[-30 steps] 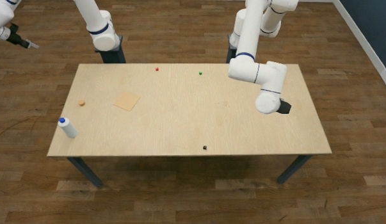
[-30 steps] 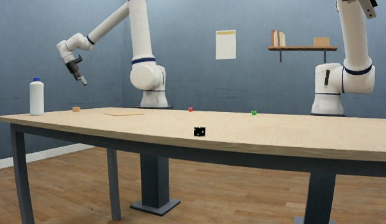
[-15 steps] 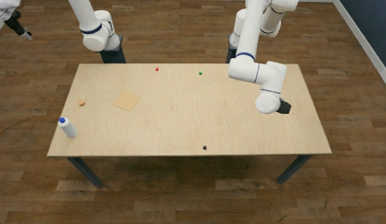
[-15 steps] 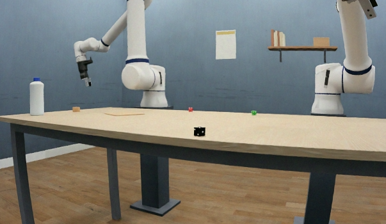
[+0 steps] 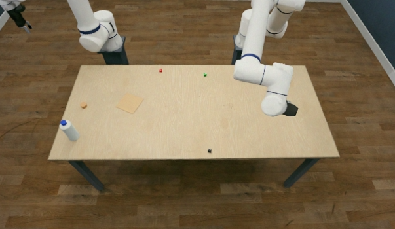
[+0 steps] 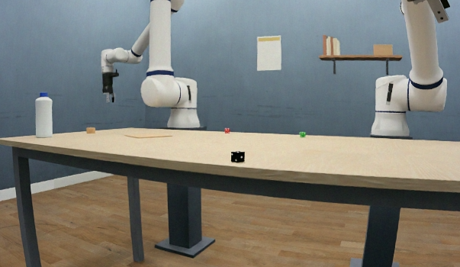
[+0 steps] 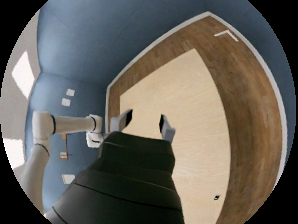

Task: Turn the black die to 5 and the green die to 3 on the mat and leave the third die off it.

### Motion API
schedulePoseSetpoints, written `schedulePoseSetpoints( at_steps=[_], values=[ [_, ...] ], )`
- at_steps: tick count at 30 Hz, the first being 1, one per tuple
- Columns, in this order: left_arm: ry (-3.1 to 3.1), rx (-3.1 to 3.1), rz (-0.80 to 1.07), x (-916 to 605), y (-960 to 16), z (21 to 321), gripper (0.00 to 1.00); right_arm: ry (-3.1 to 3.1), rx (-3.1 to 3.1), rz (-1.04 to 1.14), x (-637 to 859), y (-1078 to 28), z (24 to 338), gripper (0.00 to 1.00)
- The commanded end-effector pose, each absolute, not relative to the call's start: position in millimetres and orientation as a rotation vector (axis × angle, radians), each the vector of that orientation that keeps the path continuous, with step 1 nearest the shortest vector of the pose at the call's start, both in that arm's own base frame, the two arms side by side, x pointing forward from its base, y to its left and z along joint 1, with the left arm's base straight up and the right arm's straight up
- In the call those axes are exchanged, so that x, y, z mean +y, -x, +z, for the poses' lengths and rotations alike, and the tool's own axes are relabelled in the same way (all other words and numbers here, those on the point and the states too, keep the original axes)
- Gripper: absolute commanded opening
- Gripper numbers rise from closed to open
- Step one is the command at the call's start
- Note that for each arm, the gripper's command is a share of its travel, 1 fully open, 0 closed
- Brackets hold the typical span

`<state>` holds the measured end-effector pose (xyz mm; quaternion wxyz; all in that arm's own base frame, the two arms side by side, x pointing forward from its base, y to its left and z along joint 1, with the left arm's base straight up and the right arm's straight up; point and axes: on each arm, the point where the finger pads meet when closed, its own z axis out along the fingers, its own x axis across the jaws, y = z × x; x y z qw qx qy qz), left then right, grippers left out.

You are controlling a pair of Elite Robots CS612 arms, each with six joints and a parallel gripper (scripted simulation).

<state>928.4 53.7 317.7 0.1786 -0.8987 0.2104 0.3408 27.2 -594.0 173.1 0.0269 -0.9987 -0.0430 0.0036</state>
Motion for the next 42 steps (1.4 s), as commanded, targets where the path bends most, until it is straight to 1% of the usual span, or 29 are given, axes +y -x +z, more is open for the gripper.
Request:
schedulePoseSetpoints(
  at_steps=[1, 11, 42],
  values=[
    [2.542, 0.595, 0.961, 53.7, -928.6, 319.0, 1.00, 3.113, -0.073, 0.006, -599.4, -14.8, 174.9, 1.00],
    [2.542, 0.595, 0.961, 53.7, -928.6, 319.0, 1.00, 3.140, -0.001, 0.000, -603.8, 0.4, 176.9, 1.00],
    [2.545, 0.599, 0.935, 33.9, -928.3, 315.2, 1.00, 3.141, 0.003, 0.000, -604.0, 1.0, 177.0, 1.00]
  ],
)
